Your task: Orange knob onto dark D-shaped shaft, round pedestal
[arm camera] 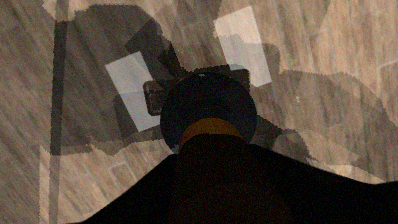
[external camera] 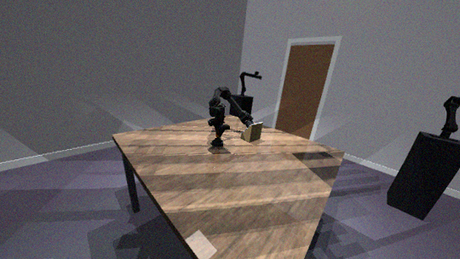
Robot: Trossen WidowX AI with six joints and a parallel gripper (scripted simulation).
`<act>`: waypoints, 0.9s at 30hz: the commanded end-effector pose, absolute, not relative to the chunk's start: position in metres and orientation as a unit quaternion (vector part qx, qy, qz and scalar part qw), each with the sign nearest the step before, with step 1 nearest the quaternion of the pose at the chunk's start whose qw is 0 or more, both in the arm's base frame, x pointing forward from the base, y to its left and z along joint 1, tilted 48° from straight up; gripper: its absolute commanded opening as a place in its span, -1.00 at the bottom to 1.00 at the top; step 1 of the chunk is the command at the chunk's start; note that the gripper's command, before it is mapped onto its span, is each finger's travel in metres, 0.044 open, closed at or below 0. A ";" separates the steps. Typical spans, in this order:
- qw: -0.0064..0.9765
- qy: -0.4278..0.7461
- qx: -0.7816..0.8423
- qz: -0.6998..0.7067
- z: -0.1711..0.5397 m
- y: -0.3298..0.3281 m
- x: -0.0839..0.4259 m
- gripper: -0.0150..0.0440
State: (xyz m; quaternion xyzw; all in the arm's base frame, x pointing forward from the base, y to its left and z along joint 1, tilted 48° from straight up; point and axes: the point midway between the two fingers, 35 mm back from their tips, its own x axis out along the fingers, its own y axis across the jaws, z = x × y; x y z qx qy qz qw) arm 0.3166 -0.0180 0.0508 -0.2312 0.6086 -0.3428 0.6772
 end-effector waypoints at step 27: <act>0.680 0.606 -0.225 -0.346 0.053 -0.019 0.317 -0.49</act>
